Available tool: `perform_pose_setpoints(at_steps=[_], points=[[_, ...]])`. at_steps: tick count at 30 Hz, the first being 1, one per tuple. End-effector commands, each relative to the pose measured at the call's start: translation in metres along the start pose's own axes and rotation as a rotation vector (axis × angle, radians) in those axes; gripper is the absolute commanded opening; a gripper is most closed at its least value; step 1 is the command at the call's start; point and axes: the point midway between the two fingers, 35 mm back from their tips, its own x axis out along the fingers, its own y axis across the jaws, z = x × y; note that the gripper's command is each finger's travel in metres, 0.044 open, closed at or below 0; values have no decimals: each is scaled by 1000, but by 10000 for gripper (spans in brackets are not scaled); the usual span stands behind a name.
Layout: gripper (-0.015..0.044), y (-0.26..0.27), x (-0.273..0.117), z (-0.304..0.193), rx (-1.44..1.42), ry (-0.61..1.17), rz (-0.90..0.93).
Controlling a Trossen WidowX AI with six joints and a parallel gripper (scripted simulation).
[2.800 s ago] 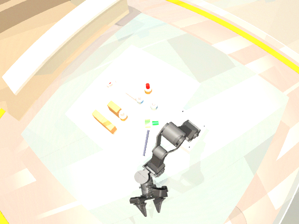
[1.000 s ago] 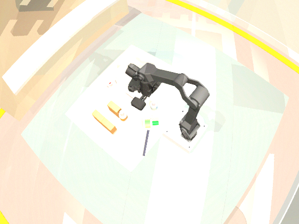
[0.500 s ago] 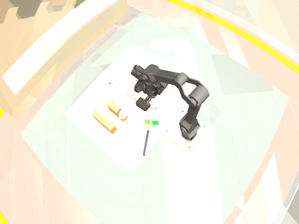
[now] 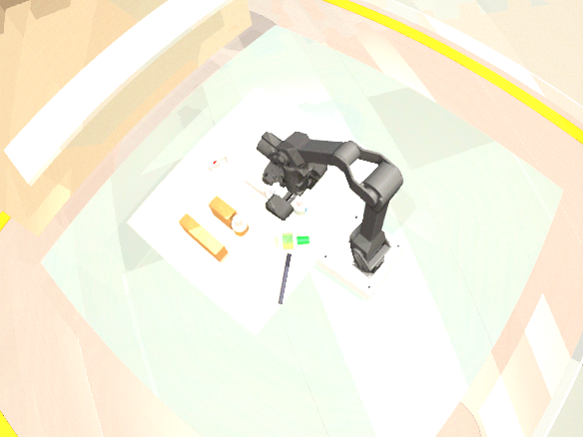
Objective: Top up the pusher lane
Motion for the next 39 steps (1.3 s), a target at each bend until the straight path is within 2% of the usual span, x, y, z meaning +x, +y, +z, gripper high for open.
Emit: perform_pose_setpoints(at_steps=[1,18,29,34,39], points=[[440,-1,8,-1,1,7,-3],[440,-1,32,-2,-1,7,-4],[151,-1,32,-2,-1,7,-4],[118,-1,32,-2,-1,7,-4],[0,0,17,1,-1,6,-4]])
